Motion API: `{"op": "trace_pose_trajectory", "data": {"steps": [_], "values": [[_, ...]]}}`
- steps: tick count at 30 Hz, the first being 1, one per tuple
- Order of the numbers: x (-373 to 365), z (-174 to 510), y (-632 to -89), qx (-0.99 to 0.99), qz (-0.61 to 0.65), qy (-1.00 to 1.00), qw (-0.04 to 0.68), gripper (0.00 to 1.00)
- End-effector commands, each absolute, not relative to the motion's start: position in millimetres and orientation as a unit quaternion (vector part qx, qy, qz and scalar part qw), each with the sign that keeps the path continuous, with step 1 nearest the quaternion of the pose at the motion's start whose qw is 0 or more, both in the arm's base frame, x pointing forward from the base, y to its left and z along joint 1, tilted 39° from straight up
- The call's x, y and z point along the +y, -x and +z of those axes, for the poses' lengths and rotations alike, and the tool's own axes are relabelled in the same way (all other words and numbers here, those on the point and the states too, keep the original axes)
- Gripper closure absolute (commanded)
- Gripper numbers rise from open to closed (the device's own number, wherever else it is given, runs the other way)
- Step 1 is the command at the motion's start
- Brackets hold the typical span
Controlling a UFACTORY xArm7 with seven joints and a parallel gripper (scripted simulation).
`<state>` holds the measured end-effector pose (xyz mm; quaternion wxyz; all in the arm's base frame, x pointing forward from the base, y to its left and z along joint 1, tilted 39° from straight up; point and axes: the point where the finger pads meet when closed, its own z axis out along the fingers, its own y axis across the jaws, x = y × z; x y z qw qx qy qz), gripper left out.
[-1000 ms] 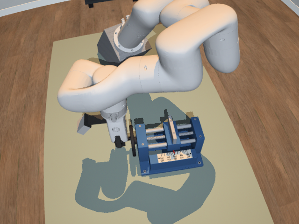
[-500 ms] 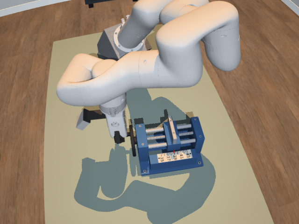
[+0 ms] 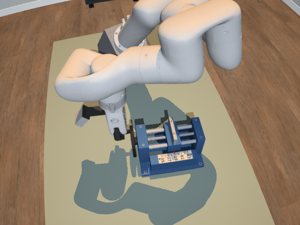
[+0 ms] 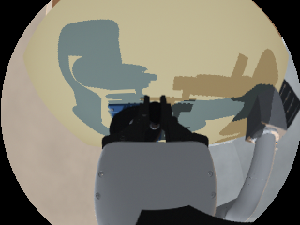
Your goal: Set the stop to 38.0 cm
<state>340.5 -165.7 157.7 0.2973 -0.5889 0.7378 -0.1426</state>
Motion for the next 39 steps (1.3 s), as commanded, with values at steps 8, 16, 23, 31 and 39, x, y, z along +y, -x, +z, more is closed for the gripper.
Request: {"op": "trace_pose_trajectory", "data": {"steps": [8,16,23,31,39], "values": [[-169,171,-335,0.738,-0.144,0.588,0.297,0.94],[-172,181,-335,0.738,-0.144,0.588,0.297,0.94],[-174,188,-337,0.738,-0.144,0.588,0.297,0.94],[-178,198,-343,0.738,-0.144,0.588,0.297,0.94],[-181,205,-352,0.738,-0.144,0.588,0.297,0.94]]}}
